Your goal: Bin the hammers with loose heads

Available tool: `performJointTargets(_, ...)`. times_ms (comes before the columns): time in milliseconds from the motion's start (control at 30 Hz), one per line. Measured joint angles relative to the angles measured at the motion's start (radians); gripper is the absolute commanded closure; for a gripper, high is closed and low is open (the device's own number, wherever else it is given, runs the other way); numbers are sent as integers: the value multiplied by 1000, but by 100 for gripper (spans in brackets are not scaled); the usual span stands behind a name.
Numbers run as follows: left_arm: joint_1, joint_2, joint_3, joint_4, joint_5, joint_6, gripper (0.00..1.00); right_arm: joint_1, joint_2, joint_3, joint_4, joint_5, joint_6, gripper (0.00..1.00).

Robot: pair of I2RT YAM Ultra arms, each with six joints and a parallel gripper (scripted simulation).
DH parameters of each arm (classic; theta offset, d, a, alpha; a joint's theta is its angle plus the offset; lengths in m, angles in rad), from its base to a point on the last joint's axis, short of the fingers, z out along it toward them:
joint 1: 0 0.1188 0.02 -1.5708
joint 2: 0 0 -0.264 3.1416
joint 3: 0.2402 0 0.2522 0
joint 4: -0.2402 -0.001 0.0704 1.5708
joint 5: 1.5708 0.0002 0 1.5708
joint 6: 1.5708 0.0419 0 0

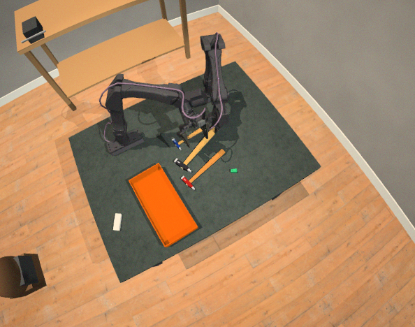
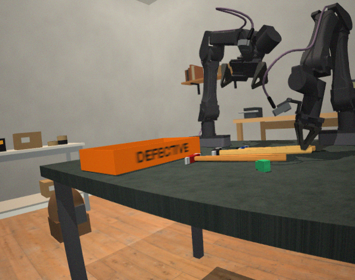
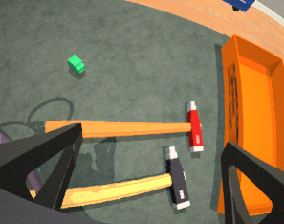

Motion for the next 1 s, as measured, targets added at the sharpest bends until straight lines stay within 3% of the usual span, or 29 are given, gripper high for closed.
performJointTargets(567,72,-64,-60,-16,12,54,74,0,0,0,0,0,0,0)
performJointTargets(700,72,-64,-60,-16,12,54,74,0,0,0,0,-18,-4,45)
performJointTargets(767,72,-64,-60,-16,12,54,74,0,0,-3,0,-43,-11,45)
performJointTargets(800,72,-64,-60,-16,12,54,74,0,0,-6,0,-54,-14,54)
performJointTargets(1000,72,-64,-60,-16,12,54,74,-44,-17,-86,4,-224,-70,54)
